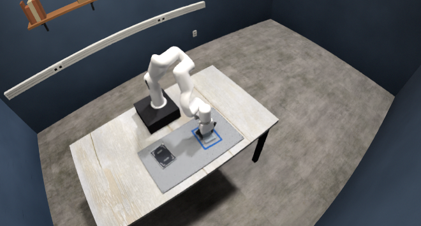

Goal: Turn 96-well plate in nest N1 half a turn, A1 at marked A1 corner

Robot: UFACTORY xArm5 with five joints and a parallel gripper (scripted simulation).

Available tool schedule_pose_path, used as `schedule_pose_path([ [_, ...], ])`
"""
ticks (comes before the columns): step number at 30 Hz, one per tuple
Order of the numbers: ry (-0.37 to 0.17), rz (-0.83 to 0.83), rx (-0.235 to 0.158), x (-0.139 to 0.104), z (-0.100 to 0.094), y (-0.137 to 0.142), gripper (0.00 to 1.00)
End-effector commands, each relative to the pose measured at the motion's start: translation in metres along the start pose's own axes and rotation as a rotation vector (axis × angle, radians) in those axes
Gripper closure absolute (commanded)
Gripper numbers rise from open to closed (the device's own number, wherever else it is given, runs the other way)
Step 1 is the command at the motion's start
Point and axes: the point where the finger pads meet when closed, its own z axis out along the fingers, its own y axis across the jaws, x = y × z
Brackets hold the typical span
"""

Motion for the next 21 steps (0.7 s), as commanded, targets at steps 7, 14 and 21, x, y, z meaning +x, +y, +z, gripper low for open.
schedule_pose_path([
  [7, -0.001, 0.0, -0.007, -0.0014, -0.0075, 0.0006, 1.0],
  [14, -0.001, 0.0, -0.007, -0.0014, -0.0108, 0.0006, 1.0],
  [21, -0.001, 0.0, -0.007, -0.0014, -0.0122, 0.0006, 1.0],
])
